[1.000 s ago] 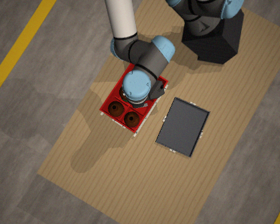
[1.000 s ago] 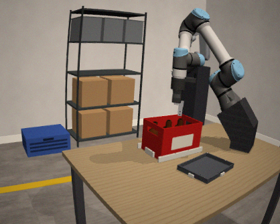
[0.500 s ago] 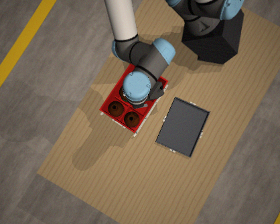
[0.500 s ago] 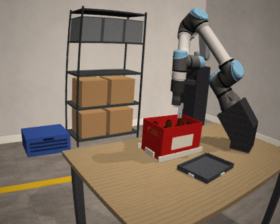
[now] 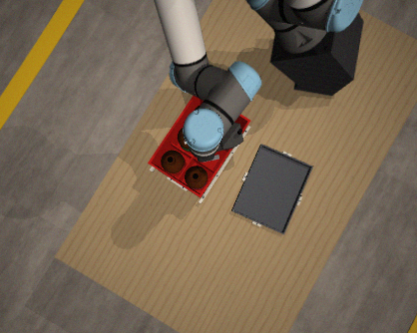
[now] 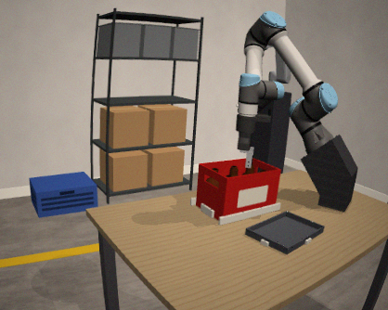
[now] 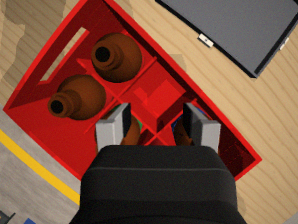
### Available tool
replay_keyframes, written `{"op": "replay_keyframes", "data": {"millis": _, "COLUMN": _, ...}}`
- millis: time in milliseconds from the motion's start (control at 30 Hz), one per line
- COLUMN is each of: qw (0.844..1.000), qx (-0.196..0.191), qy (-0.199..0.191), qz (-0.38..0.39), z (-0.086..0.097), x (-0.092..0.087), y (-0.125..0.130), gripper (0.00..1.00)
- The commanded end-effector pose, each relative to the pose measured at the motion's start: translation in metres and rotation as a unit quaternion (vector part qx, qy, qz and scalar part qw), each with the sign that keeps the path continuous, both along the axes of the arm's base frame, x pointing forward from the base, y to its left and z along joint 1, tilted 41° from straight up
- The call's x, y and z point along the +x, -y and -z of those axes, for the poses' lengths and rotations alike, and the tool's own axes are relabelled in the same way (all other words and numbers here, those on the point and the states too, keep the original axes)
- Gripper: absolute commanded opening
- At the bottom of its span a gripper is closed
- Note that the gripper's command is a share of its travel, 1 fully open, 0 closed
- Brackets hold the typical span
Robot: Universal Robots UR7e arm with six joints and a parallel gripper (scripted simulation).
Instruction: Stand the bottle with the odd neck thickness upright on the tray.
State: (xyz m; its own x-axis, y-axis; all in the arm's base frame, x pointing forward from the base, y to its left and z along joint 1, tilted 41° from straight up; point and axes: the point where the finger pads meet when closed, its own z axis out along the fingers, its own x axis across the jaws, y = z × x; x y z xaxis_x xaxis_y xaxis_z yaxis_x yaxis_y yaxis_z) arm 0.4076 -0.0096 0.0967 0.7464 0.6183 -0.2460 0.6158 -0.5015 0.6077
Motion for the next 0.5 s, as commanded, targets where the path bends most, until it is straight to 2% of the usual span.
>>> {"op": "replay_keyframes", "data": {"millis": 0, "qw": 1.000, "qx": 0.000, "qy": 0.001, "qz": 0.000, "z": 0.0033, "x": 0.0016, "y": 0.0027, "gripper": 1.00}}
{"op": "replay_keyframes", "data": {"millis": 467, "qw": 1.000, "qx": 0.000, "qy": 0.001, "qz": 0.000, "z": 0.0085, "x": 0.0034, "y": 0.0067, "gripper": 1.00}}
